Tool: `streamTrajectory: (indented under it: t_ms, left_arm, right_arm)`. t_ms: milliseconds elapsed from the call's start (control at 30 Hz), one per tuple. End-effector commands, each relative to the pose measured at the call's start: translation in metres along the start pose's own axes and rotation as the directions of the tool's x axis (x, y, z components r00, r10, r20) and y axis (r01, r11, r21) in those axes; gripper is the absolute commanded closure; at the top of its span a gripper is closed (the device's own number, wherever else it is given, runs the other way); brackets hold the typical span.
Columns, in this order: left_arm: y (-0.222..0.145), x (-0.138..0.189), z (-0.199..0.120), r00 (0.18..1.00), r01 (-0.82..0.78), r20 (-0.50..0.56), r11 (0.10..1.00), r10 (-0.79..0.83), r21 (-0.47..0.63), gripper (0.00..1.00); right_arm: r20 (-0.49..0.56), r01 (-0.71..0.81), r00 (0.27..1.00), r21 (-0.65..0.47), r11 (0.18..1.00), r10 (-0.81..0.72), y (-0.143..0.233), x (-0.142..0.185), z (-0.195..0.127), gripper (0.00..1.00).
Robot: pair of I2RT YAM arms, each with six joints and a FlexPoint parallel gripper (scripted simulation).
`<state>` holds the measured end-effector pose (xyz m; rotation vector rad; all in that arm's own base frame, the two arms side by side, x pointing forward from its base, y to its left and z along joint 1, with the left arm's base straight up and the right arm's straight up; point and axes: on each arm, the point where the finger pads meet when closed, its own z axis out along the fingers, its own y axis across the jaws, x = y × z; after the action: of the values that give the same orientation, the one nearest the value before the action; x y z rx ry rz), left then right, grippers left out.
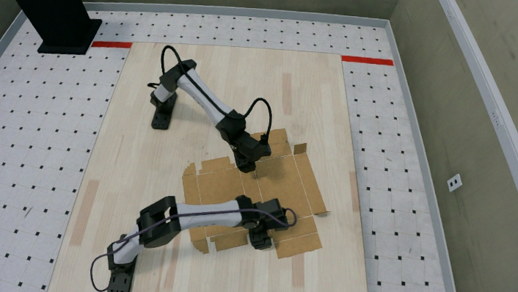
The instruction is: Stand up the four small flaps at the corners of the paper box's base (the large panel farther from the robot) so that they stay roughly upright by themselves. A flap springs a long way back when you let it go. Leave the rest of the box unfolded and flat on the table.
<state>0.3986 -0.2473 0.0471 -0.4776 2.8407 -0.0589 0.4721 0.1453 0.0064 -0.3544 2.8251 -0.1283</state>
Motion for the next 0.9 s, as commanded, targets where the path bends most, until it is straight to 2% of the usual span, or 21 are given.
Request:
streamTrajectory:
  t_ms: [0,267,733,867]
  left_arm:
    - [-0.010,-0.005,-0.027,0.999,-0.014,0.034,0.998,0.012,0.064,0.50]
    - [-0.011,-0.011,-0.034,0.999,-0.012,0.050,0.998,0.010,0.056,0.40]
    - [0.025,-0.008,-0.025,0.999,-0.019,0.034,1.000,0.020,-0.020,0.23]
    - [0.031,-0.009,-0.025,0.999,-0.020,0.042,1.000,0.021,-0.022,0.23]
  right_arm:
    - [-0.027,0.014,1.000,-0.016,1.000,-0.014,0.009,0.005,0.011,0.23]
    - [-0.027,0.014,1.000,-0.016,1.000,-0.014,0.009,0.005,0.011,0.23]
    - [-0.027,0.014,1.000,-0.016,1.000,-0.014,0.009,0.005,0.011,0.23]
    - [-0.027,0.014,1.000,-0.016,1.000,-0.014,0.009,0.005,0.011,0.23]
